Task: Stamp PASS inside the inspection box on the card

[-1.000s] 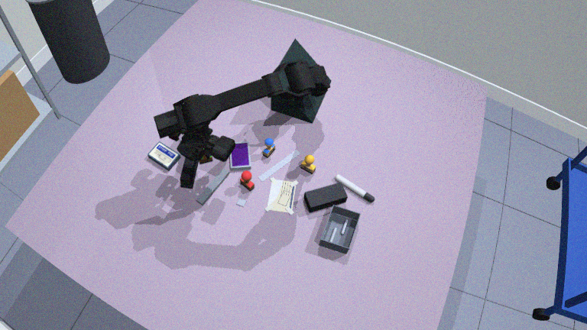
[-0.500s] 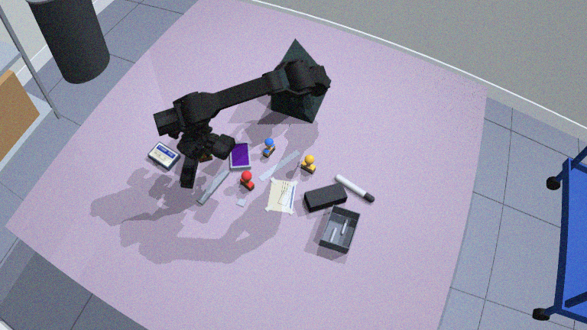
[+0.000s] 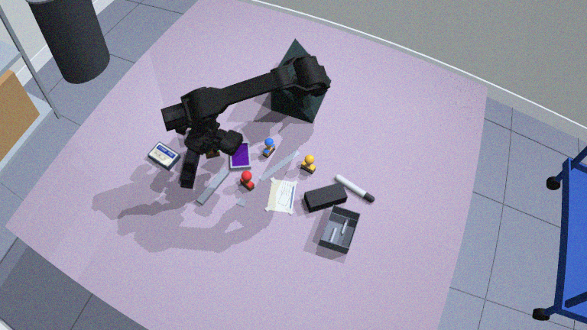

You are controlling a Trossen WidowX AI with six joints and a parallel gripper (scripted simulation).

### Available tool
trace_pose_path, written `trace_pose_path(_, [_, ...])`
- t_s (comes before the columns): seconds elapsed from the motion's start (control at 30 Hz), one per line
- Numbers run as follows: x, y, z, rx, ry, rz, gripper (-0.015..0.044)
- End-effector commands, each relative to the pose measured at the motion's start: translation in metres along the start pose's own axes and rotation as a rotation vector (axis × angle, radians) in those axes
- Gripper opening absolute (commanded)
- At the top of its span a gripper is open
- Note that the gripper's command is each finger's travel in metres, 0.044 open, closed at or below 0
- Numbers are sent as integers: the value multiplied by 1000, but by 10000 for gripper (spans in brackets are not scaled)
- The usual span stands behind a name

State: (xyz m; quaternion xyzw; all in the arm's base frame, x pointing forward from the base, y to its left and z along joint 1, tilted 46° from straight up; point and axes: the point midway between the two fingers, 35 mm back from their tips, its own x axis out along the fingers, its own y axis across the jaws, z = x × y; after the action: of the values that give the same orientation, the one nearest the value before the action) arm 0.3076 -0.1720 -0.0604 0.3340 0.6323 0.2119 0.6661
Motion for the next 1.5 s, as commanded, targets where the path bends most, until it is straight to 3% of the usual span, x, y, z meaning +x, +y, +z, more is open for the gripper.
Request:
trace_pose_path(0.0, [-4,10,-10,-10,-4,-8,0])
trace_pose_path(0.67, [0,49,-66,-8,-2,-6,0])
trace_pose_path(1.47, [13,49,-66,-5,-2,-7,0])
